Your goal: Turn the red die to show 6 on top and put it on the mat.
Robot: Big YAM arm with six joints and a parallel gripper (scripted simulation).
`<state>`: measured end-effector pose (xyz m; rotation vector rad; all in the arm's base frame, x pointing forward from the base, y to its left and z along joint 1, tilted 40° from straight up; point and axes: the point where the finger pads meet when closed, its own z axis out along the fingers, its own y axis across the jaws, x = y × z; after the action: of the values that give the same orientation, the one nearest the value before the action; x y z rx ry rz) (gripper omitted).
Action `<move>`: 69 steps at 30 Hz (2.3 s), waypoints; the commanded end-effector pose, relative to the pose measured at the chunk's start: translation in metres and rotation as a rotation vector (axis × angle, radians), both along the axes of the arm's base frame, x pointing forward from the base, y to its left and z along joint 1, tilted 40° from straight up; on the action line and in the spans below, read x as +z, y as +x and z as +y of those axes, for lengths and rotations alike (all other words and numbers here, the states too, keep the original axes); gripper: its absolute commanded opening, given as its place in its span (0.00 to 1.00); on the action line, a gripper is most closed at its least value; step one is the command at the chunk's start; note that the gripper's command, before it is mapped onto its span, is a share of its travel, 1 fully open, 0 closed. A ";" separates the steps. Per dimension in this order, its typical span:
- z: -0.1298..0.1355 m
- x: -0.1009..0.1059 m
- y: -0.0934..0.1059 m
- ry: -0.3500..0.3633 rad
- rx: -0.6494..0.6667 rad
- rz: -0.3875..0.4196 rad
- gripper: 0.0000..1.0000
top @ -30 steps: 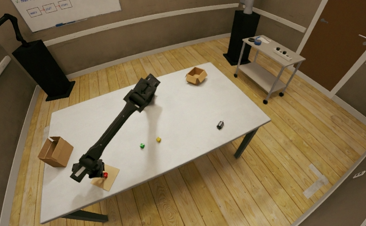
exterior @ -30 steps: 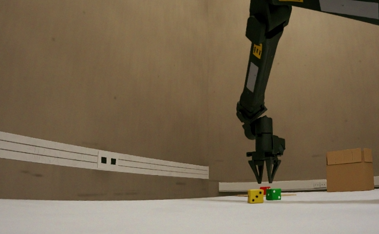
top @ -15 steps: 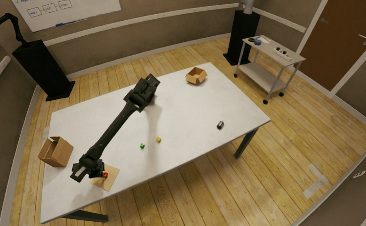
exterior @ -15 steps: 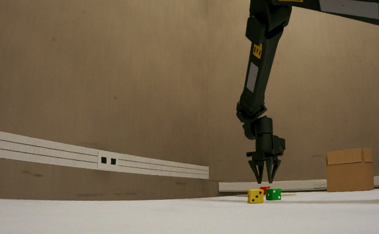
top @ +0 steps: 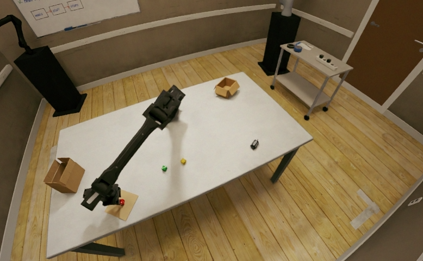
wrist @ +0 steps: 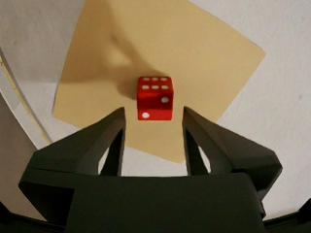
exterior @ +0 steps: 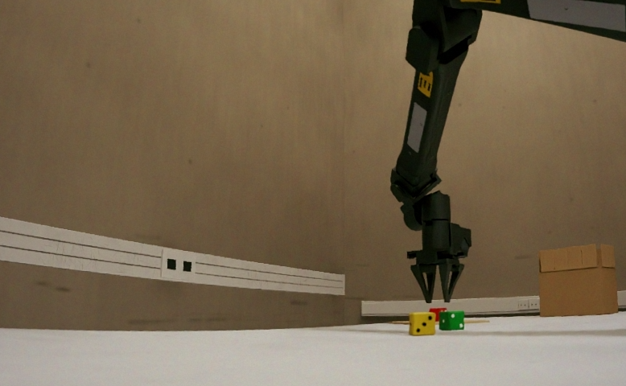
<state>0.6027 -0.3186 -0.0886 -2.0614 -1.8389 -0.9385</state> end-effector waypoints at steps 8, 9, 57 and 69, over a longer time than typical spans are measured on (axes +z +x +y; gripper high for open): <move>0.007 -0.001 0.004 0.004 -0.002 0.005 0.39; 0.008 0.000 0.004 0.004 -0.002 0.005 0.39; 0.005 0.015 0.008 -0.010 -0.001 -0.015 0.39; 0.006 0.018 0.009 -0.015 -0.001 -0.022 0.39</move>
<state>0.6008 -0.3168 -0.0912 -2.0602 -1.8356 -0.9364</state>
